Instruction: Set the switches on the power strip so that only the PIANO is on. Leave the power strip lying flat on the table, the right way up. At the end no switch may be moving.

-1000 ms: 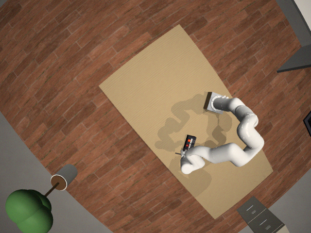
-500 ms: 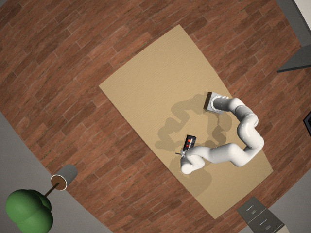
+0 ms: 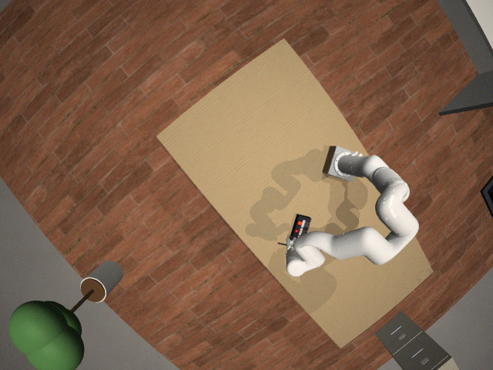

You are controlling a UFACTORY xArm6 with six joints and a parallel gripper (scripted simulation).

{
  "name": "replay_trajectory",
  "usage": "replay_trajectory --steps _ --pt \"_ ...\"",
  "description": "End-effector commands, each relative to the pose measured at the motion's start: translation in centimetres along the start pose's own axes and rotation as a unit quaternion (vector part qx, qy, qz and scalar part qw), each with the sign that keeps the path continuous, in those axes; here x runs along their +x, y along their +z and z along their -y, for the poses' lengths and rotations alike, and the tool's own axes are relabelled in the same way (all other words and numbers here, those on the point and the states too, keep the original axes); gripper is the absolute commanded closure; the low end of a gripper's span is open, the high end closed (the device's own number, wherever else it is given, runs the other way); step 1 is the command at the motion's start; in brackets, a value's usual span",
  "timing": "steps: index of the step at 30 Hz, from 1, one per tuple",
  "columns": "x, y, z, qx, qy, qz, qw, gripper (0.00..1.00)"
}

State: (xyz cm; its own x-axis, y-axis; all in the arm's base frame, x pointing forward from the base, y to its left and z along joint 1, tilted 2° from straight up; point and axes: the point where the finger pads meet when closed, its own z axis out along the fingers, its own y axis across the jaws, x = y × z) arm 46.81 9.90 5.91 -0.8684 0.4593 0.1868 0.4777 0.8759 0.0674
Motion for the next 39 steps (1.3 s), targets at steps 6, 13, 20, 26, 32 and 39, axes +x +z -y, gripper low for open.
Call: replay_trajectory --steps 6,13,20,26,32,39 --pt "-0.1 -0.2 -0.1 -0.001 0.0 0.002 1.0 0.0" --pt "-0.1 -0.2 -0.1 -0.001 0.0 0.002 1.0 0.0" --pt "-0.1 -0.2 -0.1 -0.001 0.0 0.002 1.0 0.0" --pt "-0.1 -0.2 -0.1 -0.001 0.0 0.002 1.0 0.0" --pt "0.2 0.1 0.1 -0.004 0.01 -0.012 1.0 0.0" --pt "3.6 2.6 0.6 -0.048 0.12 -0.179 0.975 0.0"
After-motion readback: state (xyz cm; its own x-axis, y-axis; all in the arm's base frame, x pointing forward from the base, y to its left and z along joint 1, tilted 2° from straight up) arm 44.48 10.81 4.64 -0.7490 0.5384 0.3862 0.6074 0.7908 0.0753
